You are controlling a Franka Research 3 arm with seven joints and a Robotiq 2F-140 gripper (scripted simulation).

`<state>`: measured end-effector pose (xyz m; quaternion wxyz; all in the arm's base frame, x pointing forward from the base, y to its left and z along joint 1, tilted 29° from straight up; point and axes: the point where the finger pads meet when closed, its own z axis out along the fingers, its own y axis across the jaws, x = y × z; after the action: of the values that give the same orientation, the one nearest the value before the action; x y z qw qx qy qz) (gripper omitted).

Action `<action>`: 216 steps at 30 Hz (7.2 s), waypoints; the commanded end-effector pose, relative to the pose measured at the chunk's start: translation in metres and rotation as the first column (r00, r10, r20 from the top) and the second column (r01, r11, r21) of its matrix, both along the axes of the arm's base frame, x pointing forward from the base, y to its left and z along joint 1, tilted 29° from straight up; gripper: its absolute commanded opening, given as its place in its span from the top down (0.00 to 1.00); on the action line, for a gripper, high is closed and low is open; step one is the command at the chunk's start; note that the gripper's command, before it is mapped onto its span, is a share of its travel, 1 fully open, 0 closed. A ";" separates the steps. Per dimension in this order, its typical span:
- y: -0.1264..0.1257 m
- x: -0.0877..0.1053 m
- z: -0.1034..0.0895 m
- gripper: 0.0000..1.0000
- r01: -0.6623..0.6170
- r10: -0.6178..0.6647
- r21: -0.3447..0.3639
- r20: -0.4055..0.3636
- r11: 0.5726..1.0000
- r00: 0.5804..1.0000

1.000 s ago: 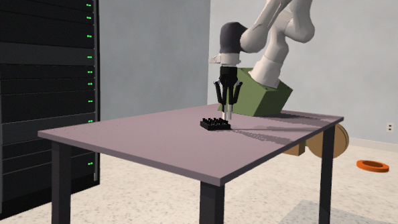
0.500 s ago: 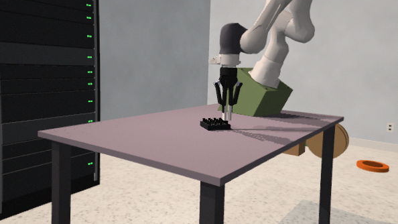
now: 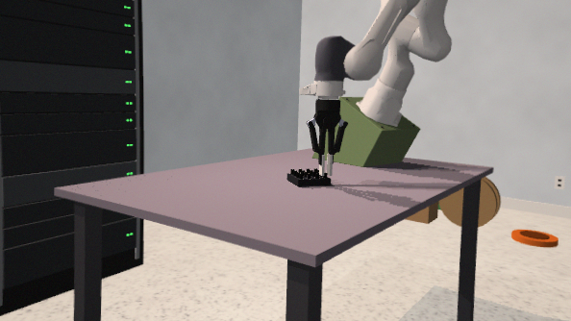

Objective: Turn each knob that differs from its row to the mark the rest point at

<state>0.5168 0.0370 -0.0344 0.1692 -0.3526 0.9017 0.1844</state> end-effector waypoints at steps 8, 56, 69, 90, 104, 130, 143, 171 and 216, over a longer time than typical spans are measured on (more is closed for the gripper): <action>0.001 0.001 -0.001 0.88 -0.006 0.006 -0.003 0.006 1.000 1.000; 0.001 0.001 -0.001 0.95 -0.006 0.006 -0.003 0.006 1.000 1.000; 0.001 0.001 -0.001 0.95 -0.006 0.006 -0.003 0.006 1.000 1.000; 0.001 0.001 -0.001 0.95 -0.056 0.056 -0.014 0.032 0.998 0.998; 0.001 0.001 -0.001 0.95 -0.183 0.187 -0.049 0.095 0.982 0.978; 0.001 0.001 -0.001 0.95 -0.493 0.524 -0.179 0.236 0.851 0.818; 0.001 0.001 -0.001 0.95 -0.617 0.670 -0.260 0.284 0.743 0.686; 0.001 0.001 -0.001 0.95 -0.773 0.882 -0.437 0.323 0.461 0.343; 0.001 0.001 -0.001 0.95 -0.783 0.958 -0.609 0.280 0.129 -0.060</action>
<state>0.5190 0.0384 -0.0340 0.2501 -0.8973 0.3638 0.0038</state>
